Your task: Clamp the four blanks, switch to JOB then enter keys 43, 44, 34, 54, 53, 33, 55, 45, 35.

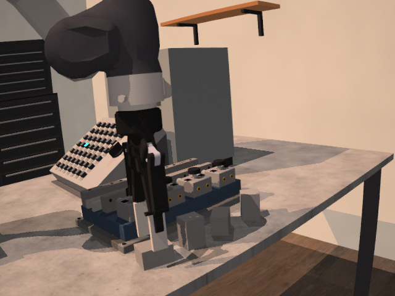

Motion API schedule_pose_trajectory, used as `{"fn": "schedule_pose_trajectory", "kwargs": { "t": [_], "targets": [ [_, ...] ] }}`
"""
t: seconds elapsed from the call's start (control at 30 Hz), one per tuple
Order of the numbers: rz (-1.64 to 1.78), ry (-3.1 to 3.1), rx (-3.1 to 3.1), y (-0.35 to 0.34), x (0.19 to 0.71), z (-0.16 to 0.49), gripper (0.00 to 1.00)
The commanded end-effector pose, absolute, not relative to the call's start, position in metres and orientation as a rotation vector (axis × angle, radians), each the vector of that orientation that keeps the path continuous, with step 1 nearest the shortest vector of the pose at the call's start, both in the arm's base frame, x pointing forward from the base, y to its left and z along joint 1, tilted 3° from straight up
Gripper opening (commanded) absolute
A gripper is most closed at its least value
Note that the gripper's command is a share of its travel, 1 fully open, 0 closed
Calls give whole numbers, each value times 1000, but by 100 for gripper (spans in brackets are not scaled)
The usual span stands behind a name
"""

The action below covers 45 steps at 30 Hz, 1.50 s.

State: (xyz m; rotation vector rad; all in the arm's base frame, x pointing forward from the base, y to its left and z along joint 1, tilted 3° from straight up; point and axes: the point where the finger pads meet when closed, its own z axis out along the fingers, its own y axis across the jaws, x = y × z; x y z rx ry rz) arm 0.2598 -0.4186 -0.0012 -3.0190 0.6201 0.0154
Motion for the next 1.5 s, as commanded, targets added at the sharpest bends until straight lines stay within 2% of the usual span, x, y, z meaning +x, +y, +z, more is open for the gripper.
{"fn": "schedule_pose_trajectory", "kwargs": {
  "t": [0.0,1.47],
  "targets": [
    [13,628,-3018,-418,260,-3,40],
    [13,628,-3018,-417,261,-16,40]
  ]
}}
